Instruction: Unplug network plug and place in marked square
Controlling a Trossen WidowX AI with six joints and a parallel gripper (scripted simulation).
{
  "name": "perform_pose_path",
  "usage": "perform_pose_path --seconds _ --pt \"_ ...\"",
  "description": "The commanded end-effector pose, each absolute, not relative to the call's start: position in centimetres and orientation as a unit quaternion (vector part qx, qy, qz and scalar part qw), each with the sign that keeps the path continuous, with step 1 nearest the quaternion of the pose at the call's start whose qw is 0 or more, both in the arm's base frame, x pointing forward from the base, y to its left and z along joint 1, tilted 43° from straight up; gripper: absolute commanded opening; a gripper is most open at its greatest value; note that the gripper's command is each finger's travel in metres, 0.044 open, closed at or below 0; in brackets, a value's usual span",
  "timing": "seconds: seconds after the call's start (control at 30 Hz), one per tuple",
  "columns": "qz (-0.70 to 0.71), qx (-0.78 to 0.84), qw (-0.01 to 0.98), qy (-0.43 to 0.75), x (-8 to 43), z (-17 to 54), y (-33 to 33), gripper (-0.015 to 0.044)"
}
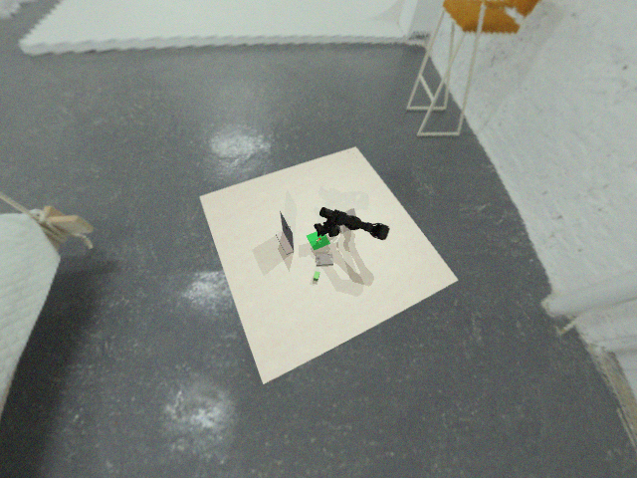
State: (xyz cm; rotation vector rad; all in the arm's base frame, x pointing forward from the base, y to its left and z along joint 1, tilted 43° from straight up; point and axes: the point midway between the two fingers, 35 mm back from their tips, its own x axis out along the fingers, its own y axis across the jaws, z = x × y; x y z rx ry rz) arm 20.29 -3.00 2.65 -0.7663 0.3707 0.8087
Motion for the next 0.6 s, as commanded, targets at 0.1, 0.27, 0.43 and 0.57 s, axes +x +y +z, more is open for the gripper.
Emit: perform_pose_path --seconds 0.1,0.27,0.43,0.57 --pt "0.380 -0.365 0.833 0.170 20.1 3.2 -3.4 0.0156" --pt "0.380 -0.365 0.832 0.171 20.1 3.5 -3.8 0.0156" --pt "0.380 -0.365 0.832 0.172 20.1 3.8 -4.2 0.0156" --pt "0.380 -0.366 0.832 0.173 20.0 4.1 -4.5 0.0156"
